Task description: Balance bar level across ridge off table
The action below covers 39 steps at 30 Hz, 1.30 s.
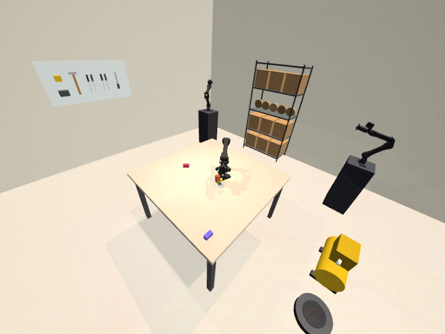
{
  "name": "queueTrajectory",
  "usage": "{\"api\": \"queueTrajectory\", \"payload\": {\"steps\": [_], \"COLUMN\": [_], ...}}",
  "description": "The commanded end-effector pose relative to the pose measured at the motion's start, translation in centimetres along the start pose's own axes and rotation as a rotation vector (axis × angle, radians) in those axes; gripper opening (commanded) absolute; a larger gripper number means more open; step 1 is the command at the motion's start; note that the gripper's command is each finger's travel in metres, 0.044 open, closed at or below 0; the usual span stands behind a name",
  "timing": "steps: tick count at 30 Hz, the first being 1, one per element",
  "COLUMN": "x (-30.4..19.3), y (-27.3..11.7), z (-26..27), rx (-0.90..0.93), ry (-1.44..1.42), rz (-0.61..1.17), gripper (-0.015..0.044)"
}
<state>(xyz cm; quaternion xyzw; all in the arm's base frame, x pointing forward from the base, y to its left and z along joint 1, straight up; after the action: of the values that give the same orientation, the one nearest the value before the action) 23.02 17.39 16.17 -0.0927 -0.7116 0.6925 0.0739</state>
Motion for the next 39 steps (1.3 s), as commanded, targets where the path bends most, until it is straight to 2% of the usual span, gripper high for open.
{"api": "queueTrajectory", "payload": {"steps": [1,39], "x": [0.1,0.16], "y": [0.42,0.15], "z": [0.1,0.11], "rx": [0.007,0.007], "ry": [-0.004,-0.004], "rz": [-0.005,-0.005], "gripper": [0.0,0.0]}}
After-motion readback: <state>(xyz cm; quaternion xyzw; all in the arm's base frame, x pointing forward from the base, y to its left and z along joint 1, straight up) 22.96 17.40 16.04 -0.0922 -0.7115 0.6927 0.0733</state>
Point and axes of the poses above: the point midway between the two fingers, 35 mm back from their tips, its own y axis out along the fingers, its own z axis across the jaws, x = y × z, the point moved 7 cm from there along -y, back along the fingers
